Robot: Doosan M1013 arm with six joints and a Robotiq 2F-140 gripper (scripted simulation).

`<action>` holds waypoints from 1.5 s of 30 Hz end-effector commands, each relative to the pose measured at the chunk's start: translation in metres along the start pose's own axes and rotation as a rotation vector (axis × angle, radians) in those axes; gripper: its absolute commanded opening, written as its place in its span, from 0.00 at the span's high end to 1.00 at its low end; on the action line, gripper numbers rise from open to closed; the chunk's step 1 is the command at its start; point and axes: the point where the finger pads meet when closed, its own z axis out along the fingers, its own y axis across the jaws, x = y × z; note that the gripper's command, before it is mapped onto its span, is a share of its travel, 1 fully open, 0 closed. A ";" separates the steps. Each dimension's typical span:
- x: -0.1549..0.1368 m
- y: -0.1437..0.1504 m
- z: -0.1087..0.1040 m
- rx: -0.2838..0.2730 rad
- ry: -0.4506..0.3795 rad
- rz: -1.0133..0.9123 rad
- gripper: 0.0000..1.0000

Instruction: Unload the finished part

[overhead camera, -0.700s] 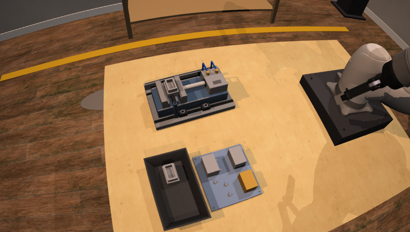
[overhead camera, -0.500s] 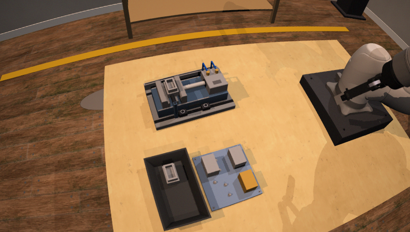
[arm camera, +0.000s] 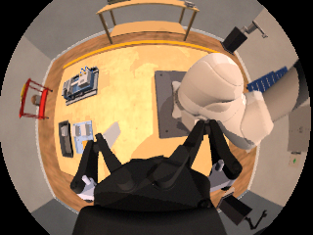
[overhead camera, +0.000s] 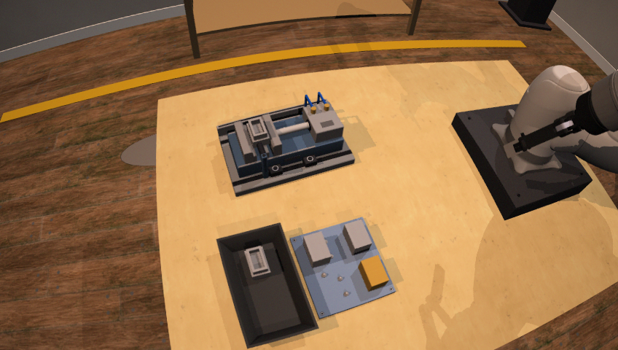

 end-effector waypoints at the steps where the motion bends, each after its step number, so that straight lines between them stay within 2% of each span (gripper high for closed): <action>1: -0.003 -0.009 -0.004 -0.008 -0.011 0.061 0.00; 11: -0.011 -0.068 -0.019 -0.064 -0.068 0.445 0.00; 13: -0.011 -0.068 -0.019 -0.064 -0.068 0.445 0.00; 14: -0.012 -0.082 -0.022 -0.077 -0.078 0.530 0.00; 23: -0.008 -0.134 -0.026 -0.127 -0.110 0.829 0.00; 28: -0.003 -0.165 -0.026 -0.157 -0.125 0.998 0.00; 30: -0.003 -0.165 -0.026 -0.157 -0.125 0.998 0.00; 31: 0.001 -0.181 -0.026 -0.172 -0.131 1.083 0.00; 45: 0.034 -0.268 -0.013 -0.263 -0.156 1.550 0.00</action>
